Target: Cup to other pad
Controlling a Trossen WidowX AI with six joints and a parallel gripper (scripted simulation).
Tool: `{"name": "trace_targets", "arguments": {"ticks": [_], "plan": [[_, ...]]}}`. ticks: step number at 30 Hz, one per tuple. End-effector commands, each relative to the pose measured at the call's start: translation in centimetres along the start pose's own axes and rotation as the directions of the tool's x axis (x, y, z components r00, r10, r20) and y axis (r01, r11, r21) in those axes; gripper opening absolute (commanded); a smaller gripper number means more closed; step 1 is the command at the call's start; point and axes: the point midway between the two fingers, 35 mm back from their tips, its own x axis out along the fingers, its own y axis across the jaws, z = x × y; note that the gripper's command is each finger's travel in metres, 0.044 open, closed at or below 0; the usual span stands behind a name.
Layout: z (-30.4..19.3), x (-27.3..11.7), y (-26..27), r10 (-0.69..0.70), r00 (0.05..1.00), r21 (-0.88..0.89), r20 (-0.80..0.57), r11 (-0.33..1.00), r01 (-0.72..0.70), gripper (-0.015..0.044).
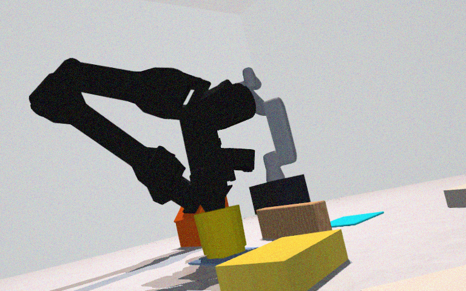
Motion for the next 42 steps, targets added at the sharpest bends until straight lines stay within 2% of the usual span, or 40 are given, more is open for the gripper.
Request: {"name": "trace_targets", "arguments": {"ticks": [1,7,30,42], "plan": [[0.0,0.0,0.0,0.000,1.000,0.001,0.000,1.000,0.000,0.0013],[0.1,-0.7,-0.1,0.001,1.000,0.000,0.003,1.000,0.000,0.0000],[0.4,-7.6,0.0,-0.001,1.000,-0.006,-0.002,1.000,0.001,0.0000],[0.3,-7.4,0.0,-0.003,1.000,-0.011,-0.007,1.000,0.003,0.0000]]}}
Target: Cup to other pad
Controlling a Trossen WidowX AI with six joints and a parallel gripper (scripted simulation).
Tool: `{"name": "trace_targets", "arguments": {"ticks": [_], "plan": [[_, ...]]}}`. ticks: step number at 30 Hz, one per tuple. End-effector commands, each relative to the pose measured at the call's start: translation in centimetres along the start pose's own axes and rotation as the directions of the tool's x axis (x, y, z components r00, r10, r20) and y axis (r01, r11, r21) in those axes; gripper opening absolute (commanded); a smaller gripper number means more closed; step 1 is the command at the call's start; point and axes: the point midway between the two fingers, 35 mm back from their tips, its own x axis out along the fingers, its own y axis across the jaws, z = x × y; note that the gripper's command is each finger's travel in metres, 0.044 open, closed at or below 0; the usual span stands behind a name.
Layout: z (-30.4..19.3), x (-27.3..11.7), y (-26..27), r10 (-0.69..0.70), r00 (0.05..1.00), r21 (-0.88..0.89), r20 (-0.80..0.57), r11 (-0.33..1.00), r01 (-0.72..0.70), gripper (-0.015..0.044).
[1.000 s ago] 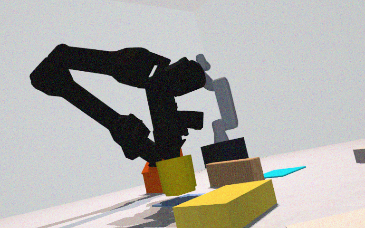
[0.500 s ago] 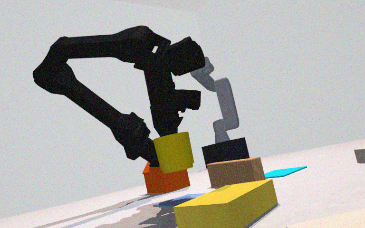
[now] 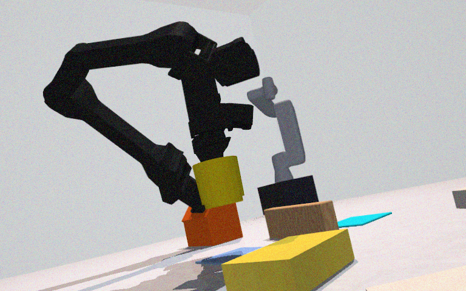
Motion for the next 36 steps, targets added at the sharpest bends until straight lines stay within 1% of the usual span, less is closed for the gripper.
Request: {"name": "trace_targets", "arguments": {"ticks": [1,13,36], "plan": [[0.0,0.0,0.0,0.000,1.000,-0.001,0.000,1.000,0.000,0.0000],[0.3,0.0,0.1,0.000,1.000,0.000,0.001,1.000,0.000,0.0000],[4.5,0.0,0.9,0.002,1.000,0.005,0.006,1.000,-0.002,0.0000]]}}
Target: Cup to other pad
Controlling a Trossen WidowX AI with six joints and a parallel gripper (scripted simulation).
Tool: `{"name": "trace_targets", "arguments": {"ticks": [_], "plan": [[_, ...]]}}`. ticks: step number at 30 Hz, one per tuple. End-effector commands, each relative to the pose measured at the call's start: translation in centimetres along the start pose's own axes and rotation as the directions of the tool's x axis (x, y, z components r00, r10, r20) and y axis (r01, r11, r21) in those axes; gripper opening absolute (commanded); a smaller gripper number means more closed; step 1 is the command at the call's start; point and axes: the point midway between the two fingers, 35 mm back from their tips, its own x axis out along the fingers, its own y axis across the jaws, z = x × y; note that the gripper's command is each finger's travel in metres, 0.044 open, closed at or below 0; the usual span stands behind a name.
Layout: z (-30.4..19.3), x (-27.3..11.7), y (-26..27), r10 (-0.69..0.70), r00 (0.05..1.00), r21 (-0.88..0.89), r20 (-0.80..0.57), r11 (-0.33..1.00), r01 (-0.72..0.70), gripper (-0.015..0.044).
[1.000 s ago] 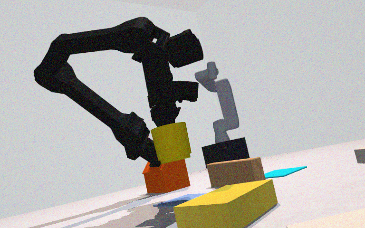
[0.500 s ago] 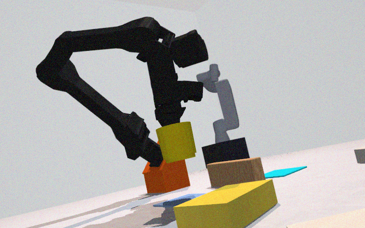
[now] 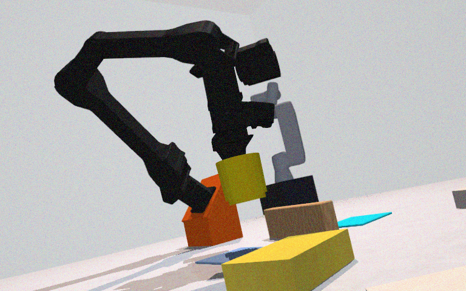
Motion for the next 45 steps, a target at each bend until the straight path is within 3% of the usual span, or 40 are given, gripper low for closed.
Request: {"name": "trace_targets", "arguments": {"ticks": [1,45], "plan": [[1.0,-0.2,0.1,0.000,1.000,0.008,0.009,1.000,0.000,0.0000],[8.9,-0.4,1.7,0.001,1.000,0.011,0.013,1.000,-0.001,0.0000]]}}
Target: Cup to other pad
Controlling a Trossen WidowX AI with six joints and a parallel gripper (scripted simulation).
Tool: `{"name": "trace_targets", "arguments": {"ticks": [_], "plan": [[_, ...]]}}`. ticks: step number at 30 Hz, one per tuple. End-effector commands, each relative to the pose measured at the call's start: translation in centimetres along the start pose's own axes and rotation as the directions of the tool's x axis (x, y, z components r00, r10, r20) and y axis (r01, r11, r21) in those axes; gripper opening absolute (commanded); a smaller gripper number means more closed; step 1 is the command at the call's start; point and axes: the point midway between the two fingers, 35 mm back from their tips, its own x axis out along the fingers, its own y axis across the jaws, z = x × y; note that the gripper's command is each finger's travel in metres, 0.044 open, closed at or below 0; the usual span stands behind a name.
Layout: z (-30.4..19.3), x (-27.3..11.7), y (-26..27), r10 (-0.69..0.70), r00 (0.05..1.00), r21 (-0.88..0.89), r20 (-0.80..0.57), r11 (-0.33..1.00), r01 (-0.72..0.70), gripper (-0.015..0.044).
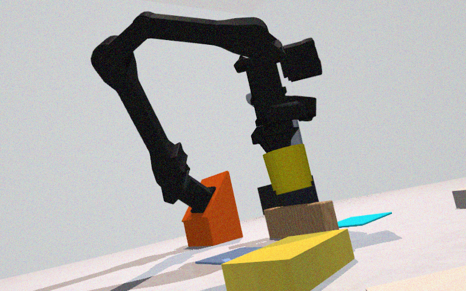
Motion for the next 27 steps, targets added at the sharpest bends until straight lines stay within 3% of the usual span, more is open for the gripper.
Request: {"name": "trace_targets", "arguments": {"ticks": [1,27], "plan": [[1.1,-0.2,0.2,0.001,1.000,0.008,0.009,1.000,-0.001,0.0000],[6.0,-0.5,1.1,0.001,1.000,0.009,0.012,1.000,-0.001,0.0000]]}}
